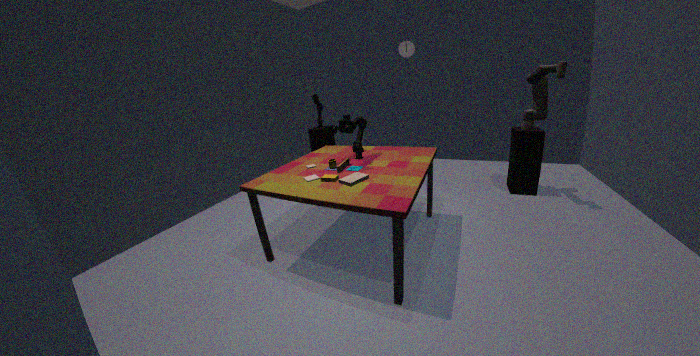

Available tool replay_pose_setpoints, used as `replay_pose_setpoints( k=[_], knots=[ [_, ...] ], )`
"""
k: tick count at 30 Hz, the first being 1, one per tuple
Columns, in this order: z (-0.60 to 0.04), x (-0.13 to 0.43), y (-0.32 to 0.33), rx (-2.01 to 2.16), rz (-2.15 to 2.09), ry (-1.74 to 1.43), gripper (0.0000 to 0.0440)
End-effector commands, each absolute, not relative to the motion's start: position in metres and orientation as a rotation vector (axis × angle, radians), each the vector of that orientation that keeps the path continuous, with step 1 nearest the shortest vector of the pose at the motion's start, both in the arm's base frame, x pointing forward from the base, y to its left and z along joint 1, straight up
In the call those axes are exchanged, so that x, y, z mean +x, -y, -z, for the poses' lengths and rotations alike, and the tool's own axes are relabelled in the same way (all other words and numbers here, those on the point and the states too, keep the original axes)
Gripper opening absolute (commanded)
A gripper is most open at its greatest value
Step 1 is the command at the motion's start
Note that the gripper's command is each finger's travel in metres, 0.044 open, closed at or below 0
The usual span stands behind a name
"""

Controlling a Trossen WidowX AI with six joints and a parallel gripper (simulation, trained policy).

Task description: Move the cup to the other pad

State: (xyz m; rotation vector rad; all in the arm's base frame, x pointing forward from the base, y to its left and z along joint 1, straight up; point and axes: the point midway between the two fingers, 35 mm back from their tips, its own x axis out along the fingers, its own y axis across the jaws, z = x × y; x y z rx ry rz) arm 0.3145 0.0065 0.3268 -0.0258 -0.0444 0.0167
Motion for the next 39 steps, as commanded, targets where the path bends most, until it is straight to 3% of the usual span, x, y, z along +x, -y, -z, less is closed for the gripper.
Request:
replay_pose_setpoints(
  k=[1,10,12,39],
  knots=[
    [-0.326,0.315,-0.006,-0.022,-0.013,0.038,0.0374],
    [-0.314,0.319,-0.008,0.025,-0.003,-0.062,0.0137],
    [-0.311,0.321,-0.010,0.036,-0.005,-0.091,0.0106],
    [-0.277,0.339,-0.038,0.188,-0.021,-0.507,0.0108]
  ],
)
